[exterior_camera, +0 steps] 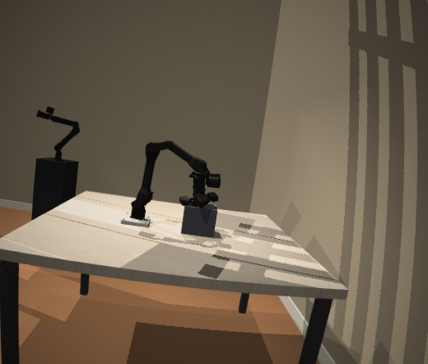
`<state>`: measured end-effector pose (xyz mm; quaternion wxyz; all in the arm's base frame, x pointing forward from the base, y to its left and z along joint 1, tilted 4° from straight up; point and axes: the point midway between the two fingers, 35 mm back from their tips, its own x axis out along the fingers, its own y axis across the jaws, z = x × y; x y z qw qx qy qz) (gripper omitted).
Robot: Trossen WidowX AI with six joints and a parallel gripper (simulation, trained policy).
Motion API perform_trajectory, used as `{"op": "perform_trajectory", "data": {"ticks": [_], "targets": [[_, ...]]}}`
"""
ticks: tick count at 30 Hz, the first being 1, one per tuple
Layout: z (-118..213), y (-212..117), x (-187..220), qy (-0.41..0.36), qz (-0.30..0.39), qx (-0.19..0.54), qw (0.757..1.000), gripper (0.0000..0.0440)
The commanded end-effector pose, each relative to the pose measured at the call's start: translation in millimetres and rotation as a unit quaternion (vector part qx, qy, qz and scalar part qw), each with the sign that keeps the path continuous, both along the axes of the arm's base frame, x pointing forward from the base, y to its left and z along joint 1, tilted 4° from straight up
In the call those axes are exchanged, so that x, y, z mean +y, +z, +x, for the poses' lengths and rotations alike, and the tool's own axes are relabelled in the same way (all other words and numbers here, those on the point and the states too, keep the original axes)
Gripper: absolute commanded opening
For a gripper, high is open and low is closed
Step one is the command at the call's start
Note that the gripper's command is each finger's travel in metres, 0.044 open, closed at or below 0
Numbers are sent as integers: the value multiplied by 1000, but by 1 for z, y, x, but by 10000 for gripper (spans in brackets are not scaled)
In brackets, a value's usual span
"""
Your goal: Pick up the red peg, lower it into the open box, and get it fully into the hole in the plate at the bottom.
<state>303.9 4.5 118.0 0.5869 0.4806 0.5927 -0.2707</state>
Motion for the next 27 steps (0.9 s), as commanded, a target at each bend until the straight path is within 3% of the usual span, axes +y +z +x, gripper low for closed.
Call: {"op": "perform_trajectory", "data": {"ticks": [1, 18, 22, 27], "targets": [[-1, -30, -3, 20, 0, 23, 1000, 28], [-15, -74, -9, 49, -6, 64, 997, 69], [-18, -78, -9, 52, -6, 70, 996, 126], [-19, -79, -9, 51, -4, 75, 996, 128]]}}
